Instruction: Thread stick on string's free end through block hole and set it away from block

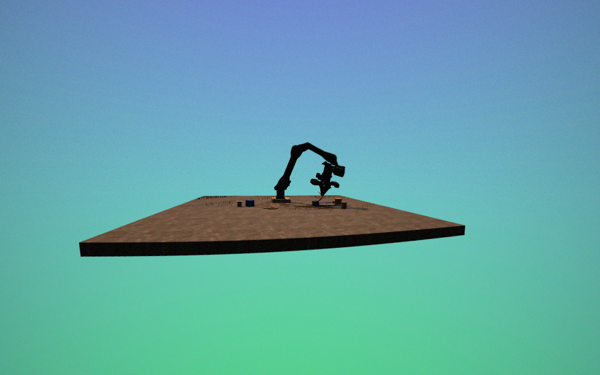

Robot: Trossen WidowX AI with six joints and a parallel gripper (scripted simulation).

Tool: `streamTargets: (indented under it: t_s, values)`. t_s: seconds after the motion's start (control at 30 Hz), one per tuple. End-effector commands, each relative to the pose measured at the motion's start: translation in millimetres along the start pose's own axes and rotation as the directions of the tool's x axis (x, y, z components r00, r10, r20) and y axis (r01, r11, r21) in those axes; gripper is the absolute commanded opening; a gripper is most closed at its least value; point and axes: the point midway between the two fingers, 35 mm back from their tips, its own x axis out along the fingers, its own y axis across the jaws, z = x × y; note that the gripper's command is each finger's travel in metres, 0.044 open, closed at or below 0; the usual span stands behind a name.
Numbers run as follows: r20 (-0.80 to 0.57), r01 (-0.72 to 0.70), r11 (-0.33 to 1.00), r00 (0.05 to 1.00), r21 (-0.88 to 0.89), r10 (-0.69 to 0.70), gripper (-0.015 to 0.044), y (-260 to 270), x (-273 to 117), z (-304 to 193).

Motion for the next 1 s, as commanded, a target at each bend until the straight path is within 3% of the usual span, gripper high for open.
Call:
streamTargets:
  t_s: [0.0,0.43,0.97]
  values:
    - [0.002,0.002,0.994,1.000,-0.109,-0.002,0.0000,-7,-2,2]
    - [0.019,-0.007,0.914,1.000,-0.407,0.016,0.0000,-21,0,9]
    - [0.013,-0.011,0.921,1.000,-0.389,0.018,0.0000,-21,1,4]
